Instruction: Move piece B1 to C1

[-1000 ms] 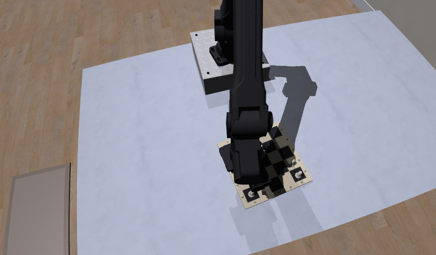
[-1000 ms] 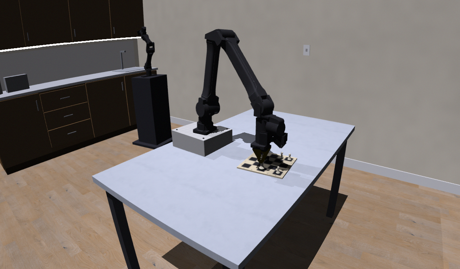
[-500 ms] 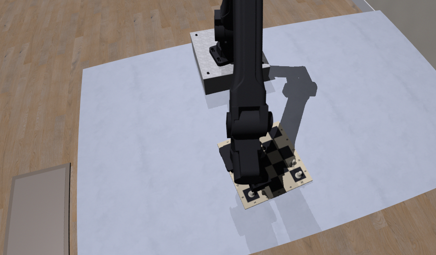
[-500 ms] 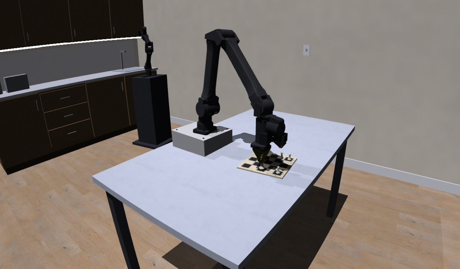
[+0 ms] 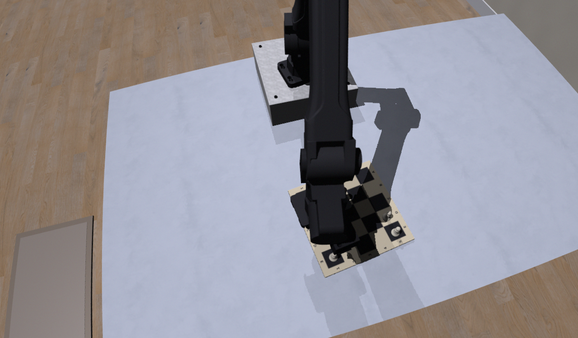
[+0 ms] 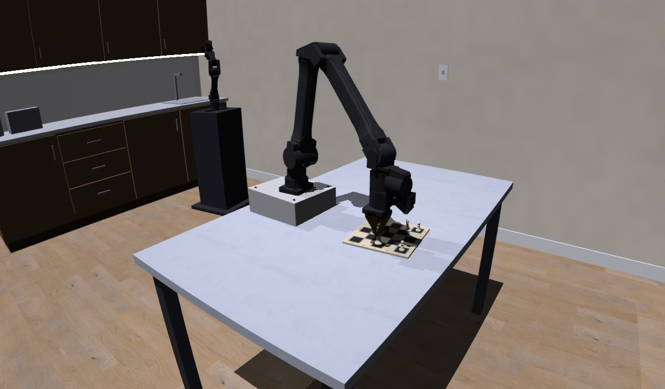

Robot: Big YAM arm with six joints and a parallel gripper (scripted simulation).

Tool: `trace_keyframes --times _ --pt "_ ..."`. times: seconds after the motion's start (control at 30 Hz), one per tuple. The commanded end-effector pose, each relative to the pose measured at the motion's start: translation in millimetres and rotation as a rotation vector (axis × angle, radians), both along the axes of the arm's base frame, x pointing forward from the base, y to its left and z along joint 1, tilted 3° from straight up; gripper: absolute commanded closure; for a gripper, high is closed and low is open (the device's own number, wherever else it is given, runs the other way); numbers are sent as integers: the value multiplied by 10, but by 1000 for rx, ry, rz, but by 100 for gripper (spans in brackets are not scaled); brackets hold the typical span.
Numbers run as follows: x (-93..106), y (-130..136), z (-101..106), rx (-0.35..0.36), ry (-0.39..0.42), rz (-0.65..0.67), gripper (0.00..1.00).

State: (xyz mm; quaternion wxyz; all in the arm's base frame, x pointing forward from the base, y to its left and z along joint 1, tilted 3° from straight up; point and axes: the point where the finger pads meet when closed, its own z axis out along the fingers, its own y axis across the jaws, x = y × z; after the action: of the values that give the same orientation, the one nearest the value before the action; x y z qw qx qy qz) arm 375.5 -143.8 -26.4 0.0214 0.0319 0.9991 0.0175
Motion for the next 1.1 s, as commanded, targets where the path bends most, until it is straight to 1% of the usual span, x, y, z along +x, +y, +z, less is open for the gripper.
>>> trace_keyframes --times 0.0,0.13,0.37,1.07 --pt "124 16 36 -10 -30 4 100" --pt "84 32 -25 -5 -16 4 100" --pt "125 17 -2 -9 -28 4 100" --pt "114 22 -19 -7 -23 4 100"
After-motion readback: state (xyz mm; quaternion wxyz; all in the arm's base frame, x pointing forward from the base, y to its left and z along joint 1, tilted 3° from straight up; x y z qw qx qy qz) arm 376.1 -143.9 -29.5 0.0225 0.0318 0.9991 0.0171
